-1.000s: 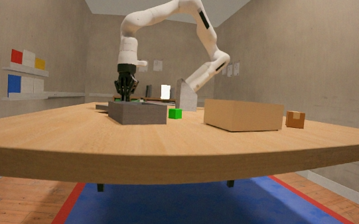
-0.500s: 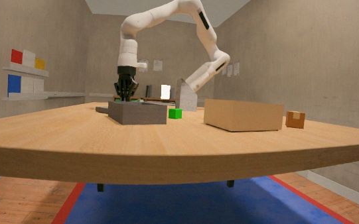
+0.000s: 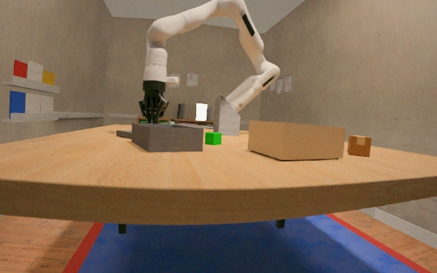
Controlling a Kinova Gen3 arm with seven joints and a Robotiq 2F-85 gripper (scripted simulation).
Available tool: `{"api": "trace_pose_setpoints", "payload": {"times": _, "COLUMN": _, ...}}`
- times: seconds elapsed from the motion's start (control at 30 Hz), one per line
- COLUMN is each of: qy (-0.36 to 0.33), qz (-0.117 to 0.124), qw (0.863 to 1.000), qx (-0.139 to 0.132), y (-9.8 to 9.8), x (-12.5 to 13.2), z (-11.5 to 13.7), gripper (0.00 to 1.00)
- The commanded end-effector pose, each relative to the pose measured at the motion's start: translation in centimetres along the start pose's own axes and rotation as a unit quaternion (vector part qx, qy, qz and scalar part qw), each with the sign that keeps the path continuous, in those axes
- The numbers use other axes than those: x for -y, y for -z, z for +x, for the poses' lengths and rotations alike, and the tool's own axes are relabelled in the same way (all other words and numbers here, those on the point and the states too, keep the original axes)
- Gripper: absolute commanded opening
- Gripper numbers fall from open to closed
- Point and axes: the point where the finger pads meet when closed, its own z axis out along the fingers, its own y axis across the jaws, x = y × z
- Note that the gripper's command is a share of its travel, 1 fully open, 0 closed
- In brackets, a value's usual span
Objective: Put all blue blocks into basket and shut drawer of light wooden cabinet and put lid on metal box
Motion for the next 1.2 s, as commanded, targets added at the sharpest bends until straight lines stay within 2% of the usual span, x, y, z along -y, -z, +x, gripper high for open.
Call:
{"api": "trace_pose_setpoints", "payload": {"times": 0.0, "qy": 0.0, "qz": 0.0, "qw": 1.0, "qx": 0.001, "y": 0.14, "x": 0.0, "z": -0.09, "gripper": 0.1}}
{"api": "trace_pose_setpoints", "payload": {"times": 0.9, "qy": 0.0, "qz": 0.0, "qw": 1.0, "qx": 0.001, "y": 0.14, "x": 0.0, "z": -0.09, "gripper": 0.1}}
{"api": "trace_pose_setpoints", "payload": {"times": 0.93, "qy": 0.0, "qz": 0.0, "qw": 1.0, "qx": 0.001, "y": 0.14, "x": 0.0, "z": -0.09, "gripper": 0.4}}
{"api": "trace_pose_setpoints", "payload": {"times": 1.17, "qy": 0.0, "qz": 0.0, "qw": 1.0, "qx": 0.001, "y": 0.14, "x": 0.0, "z": -0.09, "gripper": 0.4}}
